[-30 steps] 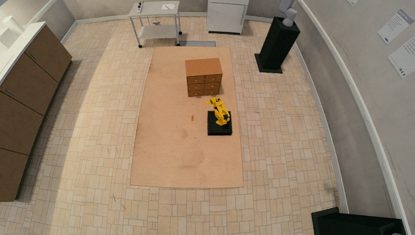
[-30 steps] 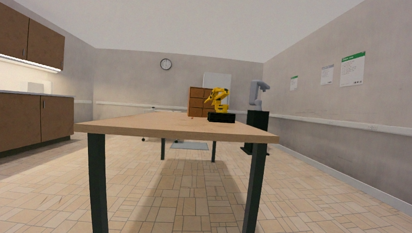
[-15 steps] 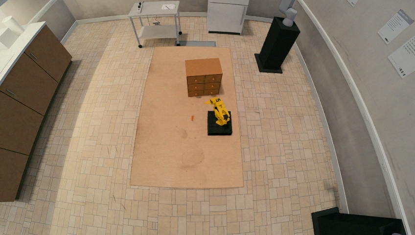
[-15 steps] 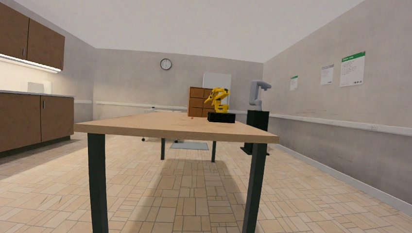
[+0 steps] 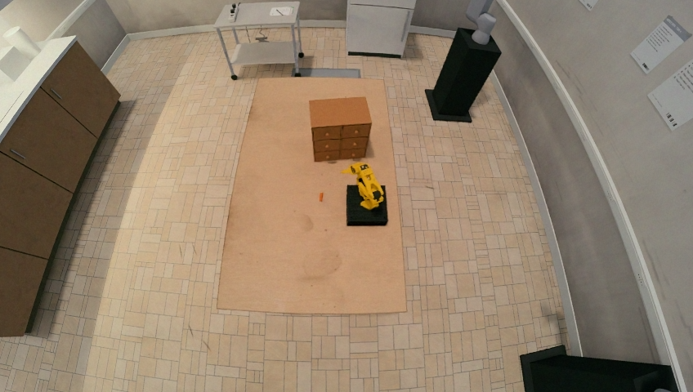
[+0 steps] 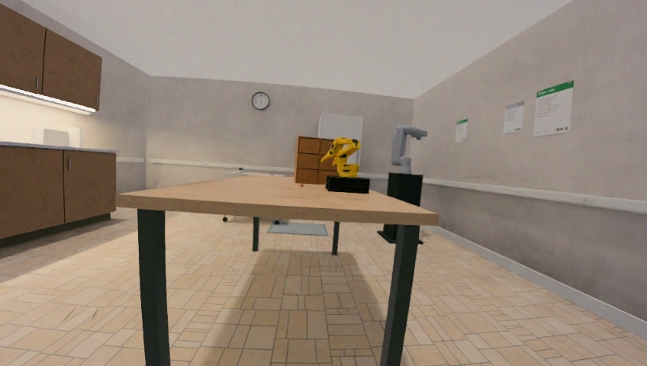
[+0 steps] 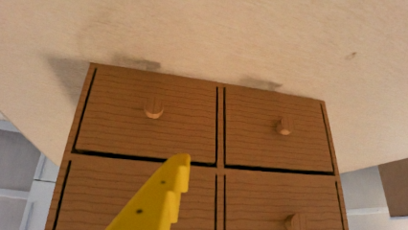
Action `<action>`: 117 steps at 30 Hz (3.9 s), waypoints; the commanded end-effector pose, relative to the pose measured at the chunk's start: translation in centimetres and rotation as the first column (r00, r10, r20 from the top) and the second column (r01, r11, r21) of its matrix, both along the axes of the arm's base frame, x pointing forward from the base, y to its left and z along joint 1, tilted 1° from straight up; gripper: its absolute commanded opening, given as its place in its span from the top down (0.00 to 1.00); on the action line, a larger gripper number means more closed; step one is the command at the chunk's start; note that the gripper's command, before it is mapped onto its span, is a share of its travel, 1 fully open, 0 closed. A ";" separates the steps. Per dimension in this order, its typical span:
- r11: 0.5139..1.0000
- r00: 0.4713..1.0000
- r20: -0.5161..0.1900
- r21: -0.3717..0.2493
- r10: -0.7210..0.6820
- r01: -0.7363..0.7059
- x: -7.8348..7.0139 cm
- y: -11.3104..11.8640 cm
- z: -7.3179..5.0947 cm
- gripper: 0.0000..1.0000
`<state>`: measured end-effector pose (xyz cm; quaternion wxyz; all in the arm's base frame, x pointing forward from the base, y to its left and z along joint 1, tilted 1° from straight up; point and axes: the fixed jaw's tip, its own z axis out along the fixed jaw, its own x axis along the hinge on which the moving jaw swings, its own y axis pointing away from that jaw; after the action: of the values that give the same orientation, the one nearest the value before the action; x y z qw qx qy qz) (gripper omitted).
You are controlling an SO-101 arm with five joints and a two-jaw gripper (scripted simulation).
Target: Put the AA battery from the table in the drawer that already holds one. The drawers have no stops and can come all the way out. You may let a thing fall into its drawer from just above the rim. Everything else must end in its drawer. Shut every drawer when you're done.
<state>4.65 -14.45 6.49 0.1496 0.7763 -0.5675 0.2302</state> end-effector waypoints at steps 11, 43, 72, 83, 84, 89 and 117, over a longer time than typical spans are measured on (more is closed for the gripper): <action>1.000 1.000 -0.010 0.015 0.017 -0.017 0.0 0.3 -0.4 0.50; 0.957 0.994 0.061 -0.271 -0.091 0.104 -1.1 -5.0 -2.0 0.63; 0.871 0.984 0.101 -0.457 -0.148 0.178 -2.7 -6.6 -1.6 0.75; 0.869 0.984 0.103 -0.461 -0.149 0.179 -2.6 -7.0 -1.6 0.79; 0.868 0.983 0.104 -0.462 -0.149 0.180 -2.6 -7.2 -1.7 0.79; 0.863 0.983 0.109 -0.471 -0.150 0.184 -2.5 -8.2 -2.2 0.79; 0.804 0.979 0.146 -0.559 -0.144 0.201 -2.2 -11.6 -1.8 0.79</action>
<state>2.61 -25.57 5.01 0.3636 0.6337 -0.5465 0.4095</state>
